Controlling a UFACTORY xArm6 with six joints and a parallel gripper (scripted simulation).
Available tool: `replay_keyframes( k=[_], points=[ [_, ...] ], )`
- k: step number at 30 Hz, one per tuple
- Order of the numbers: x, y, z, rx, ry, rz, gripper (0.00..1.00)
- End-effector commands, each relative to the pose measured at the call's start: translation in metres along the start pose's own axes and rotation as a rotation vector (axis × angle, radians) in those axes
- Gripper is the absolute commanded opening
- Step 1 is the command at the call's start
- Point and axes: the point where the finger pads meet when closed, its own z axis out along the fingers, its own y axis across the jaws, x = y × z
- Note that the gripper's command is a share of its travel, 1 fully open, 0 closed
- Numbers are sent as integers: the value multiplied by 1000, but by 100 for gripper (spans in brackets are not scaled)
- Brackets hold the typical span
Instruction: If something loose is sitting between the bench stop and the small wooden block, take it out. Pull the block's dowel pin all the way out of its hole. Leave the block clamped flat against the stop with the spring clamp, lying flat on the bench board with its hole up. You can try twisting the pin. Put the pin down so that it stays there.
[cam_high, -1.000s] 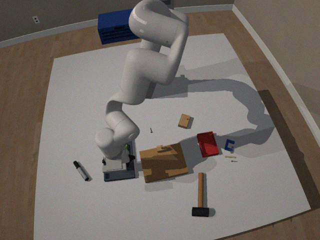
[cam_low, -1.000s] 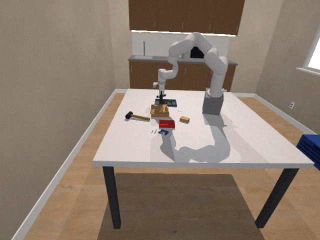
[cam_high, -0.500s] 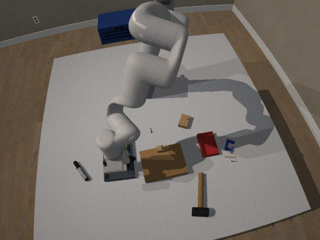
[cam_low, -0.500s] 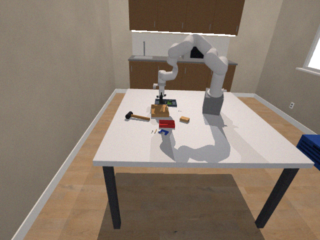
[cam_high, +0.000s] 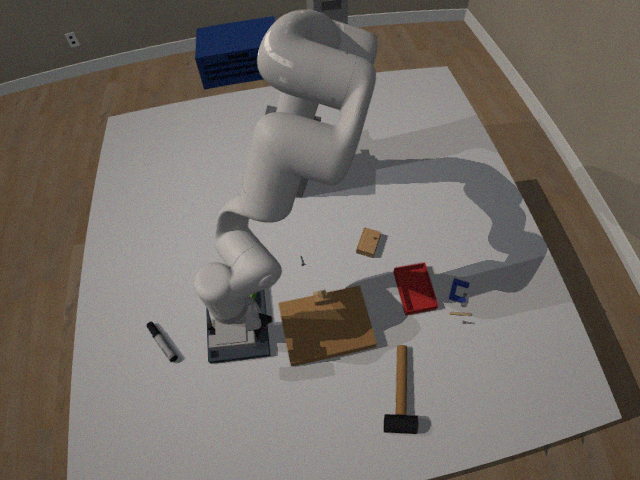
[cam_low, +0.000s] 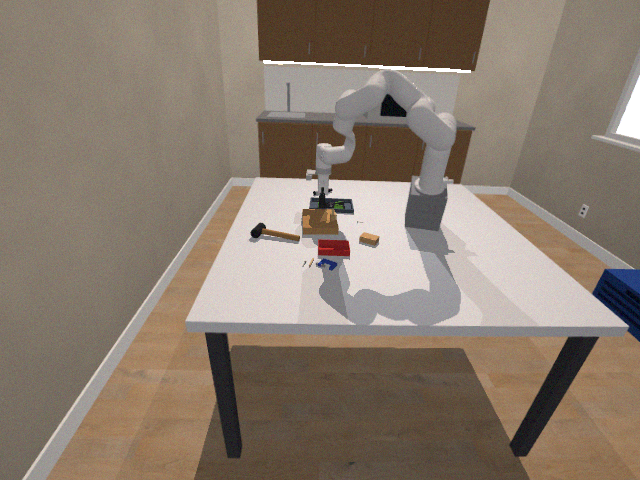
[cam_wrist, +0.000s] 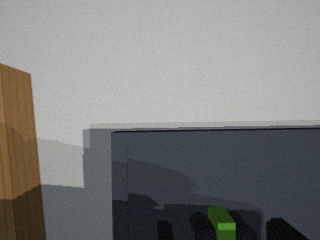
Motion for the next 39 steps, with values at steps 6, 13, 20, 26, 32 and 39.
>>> replay_keyframes(
  k=[6,13,20,26,32,39],
  points=[
    [2,1,4,-2,5,0,55],
    [2,1,4,-2,5,0,55],
    [2,1,4,-2,5,0,55],
    [2,1,4,-2,5,0,48],
    [2,1,4,-2,5,0,48],
    [2,1,4,-2,5,0,35]
  ],
)
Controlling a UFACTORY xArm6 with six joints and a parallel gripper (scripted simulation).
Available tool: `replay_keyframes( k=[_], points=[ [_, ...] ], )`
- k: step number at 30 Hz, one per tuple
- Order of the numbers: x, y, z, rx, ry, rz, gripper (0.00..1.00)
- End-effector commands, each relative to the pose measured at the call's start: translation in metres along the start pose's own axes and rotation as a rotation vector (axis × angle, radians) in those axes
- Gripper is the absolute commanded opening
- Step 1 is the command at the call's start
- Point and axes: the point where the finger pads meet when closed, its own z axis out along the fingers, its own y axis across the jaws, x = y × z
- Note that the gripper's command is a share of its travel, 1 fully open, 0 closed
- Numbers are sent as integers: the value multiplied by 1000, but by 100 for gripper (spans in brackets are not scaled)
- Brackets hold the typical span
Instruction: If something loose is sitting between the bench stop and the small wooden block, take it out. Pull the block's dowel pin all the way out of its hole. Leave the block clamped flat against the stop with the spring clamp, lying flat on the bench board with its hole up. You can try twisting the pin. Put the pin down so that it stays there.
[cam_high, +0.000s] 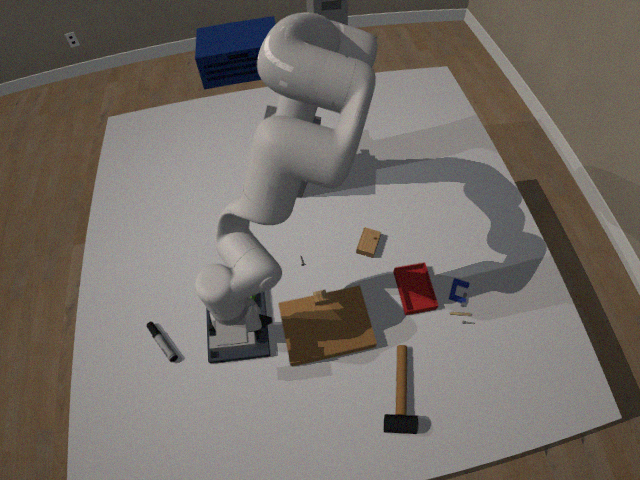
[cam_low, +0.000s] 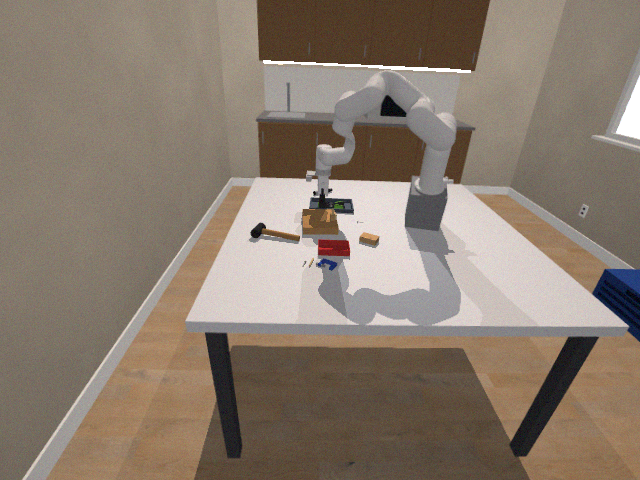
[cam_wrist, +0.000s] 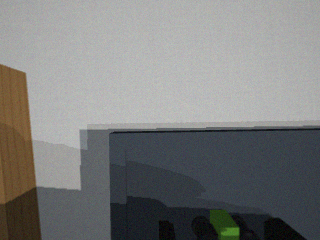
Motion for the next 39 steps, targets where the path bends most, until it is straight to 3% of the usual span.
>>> replay_keyframes(
  k=[1,7,8,13,14,19,20,27,28,33,34,39],
  points=[
    [2,1,-1,-2,4,0,35],
    [2,1,-1,-2,4,0,35],
    [2,1,-1,-2,4,0,28],
    [2,1,-1,-2,4,0,28],
    [2,1,-1,-2,4,0,22],
    [2,1,-2,-2,4,0,22],
    [2,1,-2,-2,4,0,15],
    [2,1,-2,-2,4,0,15],
    [2,1,-2,-2,4,0,8],
    [2,1,-2,-2,4,0,8],
    [2,1,-2,-2,4,0,0],
    [2,1,-2,-2,4,0,0]
  ],
)
